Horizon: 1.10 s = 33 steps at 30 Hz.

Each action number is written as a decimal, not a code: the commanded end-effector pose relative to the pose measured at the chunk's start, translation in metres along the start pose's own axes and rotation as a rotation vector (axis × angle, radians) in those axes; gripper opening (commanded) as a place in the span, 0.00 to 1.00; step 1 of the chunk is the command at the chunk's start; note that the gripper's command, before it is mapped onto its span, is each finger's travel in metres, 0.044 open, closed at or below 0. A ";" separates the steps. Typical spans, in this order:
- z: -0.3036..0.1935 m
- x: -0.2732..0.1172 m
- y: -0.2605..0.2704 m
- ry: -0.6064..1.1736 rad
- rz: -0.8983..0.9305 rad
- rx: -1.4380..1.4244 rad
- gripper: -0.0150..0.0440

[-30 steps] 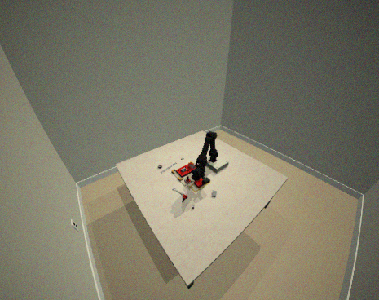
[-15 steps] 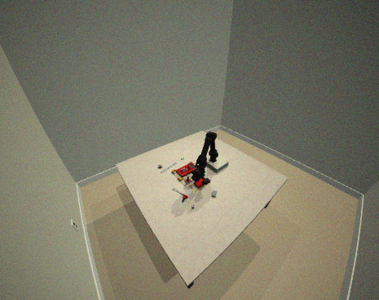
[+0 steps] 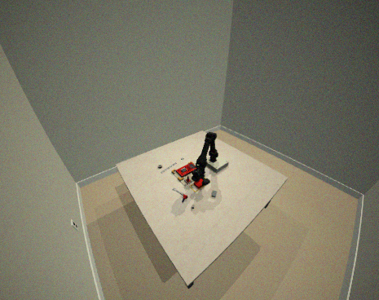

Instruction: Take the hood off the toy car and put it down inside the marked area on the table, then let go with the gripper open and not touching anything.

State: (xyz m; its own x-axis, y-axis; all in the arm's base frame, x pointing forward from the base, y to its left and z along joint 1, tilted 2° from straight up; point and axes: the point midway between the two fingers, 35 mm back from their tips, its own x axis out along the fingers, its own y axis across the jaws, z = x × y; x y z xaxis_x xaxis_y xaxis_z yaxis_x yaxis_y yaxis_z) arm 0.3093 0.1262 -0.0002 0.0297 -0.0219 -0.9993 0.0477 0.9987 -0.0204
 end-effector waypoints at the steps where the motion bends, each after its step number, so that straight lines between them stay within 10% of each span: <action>1: 0.000 0.000 0.000 -0.001 0.000 0.000 0.48; 13: 0.000 0.000 0.000 -0.001 0.000 0.000 1.00; 21: 0.001 -0.069 0.000 0.008 0.006 0.000 1.00; 33: 0.001 -0.072 -0.001 0.008 0.006 0.000 1.00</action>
State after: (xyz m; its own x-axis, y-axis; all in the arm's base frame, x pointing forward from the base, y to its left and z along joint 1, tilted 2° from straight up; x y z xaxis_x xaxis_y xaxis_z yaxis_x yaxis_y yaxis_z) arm 0.3079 0.1263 0.0679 0.0183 -0.0222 -0.9996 0.0474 0.9986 -0.0213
